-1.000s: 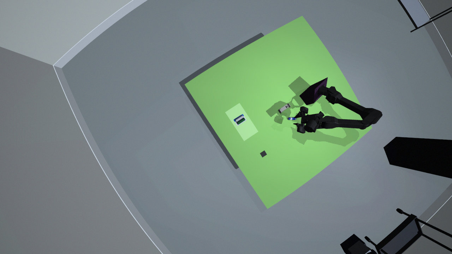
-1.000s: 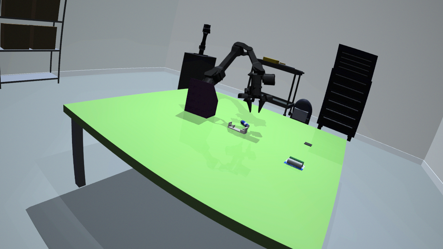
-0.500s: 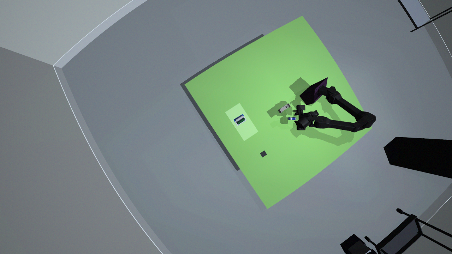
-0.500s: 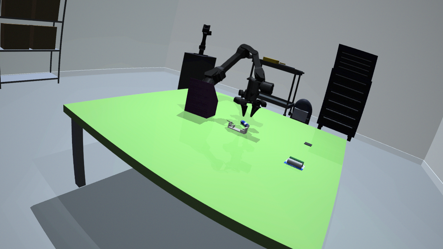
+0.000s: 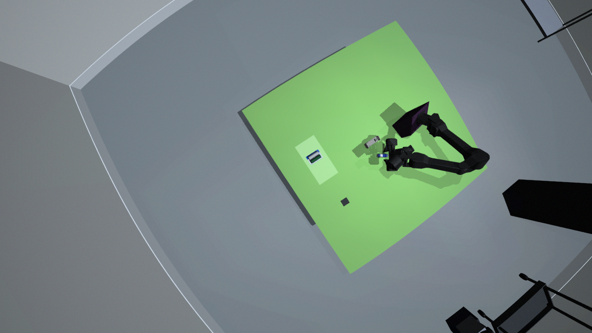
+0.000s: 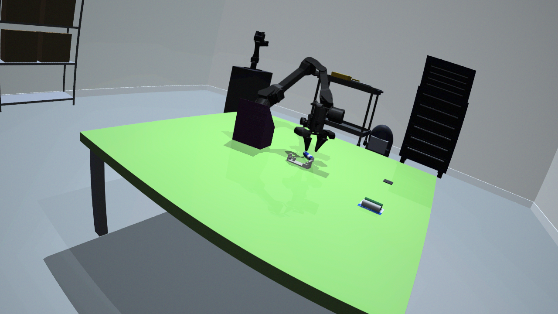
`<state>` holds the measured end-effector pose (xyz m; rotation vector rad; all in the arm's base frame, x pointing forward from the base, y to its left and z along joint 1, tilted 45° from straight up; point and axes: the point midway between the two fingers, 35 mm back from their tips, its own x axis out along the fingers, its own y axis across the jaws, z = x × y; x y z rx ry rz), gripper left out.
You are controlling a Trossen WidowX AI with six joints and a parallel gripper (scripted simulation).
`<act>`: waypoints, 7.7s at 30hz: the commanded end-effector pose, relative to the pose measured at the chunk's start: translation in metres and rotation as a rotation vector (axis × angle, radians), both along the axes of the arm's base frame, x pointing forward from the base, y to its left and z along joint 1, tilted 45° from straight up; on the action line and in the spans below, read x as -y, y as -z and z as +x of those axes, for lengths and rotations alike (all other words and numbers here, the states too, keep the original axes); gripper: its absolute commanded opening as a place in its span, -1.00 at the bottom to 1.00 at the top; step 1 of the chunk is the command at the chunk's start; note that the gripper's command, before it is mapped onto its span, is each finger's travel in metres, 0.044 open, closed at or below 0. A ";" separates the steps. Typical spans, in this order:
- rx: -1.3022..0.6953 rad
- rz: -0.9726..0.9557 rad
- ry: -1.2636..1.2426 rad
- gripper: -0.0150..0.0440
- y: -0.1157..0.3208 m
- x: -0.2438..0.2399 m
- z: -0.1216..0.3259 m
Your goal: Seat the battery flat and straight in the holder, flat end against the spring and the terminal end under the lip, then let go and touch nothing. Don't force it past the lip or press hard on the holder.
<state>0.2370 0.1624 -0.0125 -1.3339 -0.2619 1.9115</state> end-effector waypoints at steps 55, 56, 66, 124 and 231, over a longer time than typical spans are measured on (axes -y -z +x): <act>-0.240 -0.059 0.238 -0.26 -0.004 0.026 0.006; -0.281 -0.069 0.281 -0.26 -0.002 0.028 0.007; -0.690 -0.167 0.714 -0.26 0.012 0.050 0.015; -1.725 -0.132 1.937 -0.26 0.074 0.085 0.025; -1.645 0.253 2.034 -0.26 0.087 0.070 -0.014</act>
